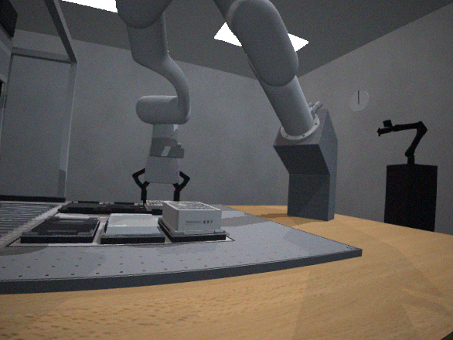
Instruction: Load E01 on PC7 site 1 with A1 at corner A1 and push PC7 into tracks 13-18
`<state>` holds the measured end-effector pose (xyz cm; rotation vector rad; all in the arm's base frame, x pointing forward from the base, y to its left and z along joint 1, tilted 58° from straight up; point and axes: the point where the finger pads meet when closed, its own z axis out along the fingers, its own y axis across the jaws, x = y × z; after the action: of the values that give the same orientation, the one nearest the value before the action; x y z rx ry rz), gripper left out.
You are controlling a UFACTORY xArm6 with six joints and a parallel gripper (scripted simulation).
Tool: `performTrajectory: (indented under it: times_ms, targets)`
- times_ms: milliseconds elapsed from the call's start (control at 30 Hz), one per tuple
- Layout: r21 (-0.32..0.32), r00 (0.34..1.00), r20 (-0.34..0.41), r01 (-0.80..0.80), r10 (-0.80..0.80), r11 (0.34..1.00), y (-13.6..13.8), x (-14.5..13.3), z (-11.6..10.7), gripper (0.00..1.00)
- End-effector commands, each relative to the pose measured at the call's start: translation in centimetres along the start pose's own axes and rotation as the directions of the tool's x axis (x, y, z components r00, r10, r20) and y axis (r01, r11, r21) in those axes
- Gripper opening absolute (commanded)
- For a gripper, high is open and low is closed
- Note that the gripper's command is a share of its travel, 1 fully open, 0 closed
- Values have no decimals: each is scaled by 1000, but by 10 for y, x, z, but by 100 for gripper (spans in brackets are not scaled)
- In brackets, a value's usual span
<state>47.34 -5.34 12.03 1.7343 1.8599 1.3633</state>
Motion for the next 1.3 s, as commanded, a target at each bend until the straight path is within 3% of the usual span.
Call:
performTrajectory:
  times_ms: [0, 433, 1267]
  targets:
    - [-1, 1000, 1, 0, 0, 1000, 0, 0, 0, 100]
    - [-1, 1000, 1, 0, 0, 1000, 0, 0, 0, 100]
    - [-1, 1000, 1, 0, 0, 1000, 0, 0, -39, 100]
